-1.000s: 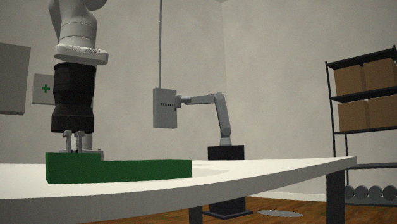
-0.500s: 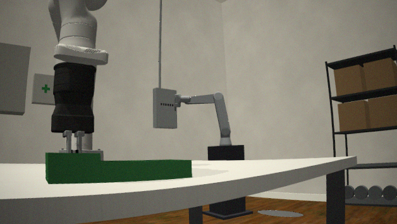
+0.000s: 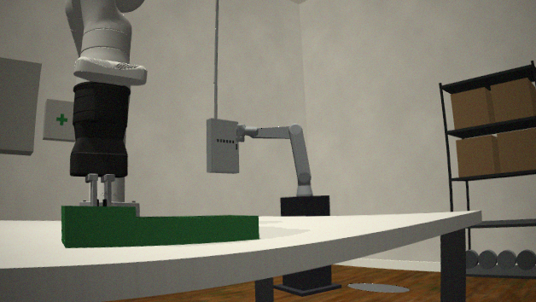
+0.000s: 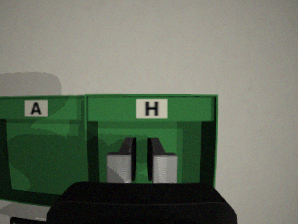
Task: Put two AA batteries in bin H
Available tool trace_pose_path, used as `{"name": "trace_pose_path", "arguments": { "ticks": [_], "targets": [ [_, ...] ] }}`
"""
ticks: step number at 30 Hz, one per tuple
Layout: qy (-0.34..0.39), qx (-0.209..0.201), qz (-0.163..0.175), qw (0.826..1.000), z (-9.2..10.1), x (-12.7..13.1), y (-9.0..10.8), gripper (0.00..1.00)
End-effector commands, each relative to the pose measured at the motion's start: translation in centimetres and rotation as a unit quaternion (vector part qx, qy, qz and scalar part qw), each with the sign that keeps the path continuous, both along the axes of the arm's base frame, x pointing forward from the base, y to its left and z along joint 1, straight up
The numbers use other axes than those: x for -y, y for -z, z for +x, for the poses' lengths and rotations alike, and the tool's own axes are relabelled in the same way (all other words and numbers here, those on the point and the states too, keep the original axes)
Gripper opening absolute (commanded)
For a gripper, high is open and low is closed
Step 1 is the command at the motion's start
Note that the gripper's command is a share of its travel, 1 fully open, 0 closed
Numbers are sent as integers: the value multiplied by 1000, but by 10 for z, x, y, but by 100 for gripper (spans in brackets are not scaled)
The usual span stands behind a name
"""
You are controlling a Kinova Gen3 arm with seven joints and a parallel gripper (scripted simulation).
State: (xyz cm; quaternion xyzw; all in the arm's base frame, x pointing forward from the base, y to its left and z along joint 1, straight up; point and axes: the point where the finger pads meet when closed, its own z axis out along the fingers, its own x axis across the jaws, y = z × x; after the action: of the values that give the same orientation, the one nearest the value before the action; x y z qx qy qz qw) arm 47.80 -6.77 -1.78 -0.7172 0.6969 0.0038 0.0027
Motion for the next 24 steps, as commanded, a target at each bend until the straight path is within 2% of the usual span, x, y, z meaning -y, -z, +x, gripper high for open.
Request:
{"name": "trace_pose_path", "arguments": {
  "ticks": [1,19,22,24],
  "targets": [
    [1,3,-1,1000,2,1,-6,31],
    [1,3,-1,1000,2,1,-27,31],
    [1,3,-1,1000,2,2,-39,31],
    [1,3,-1,1000,2,2,-39,31]
  ]
}}
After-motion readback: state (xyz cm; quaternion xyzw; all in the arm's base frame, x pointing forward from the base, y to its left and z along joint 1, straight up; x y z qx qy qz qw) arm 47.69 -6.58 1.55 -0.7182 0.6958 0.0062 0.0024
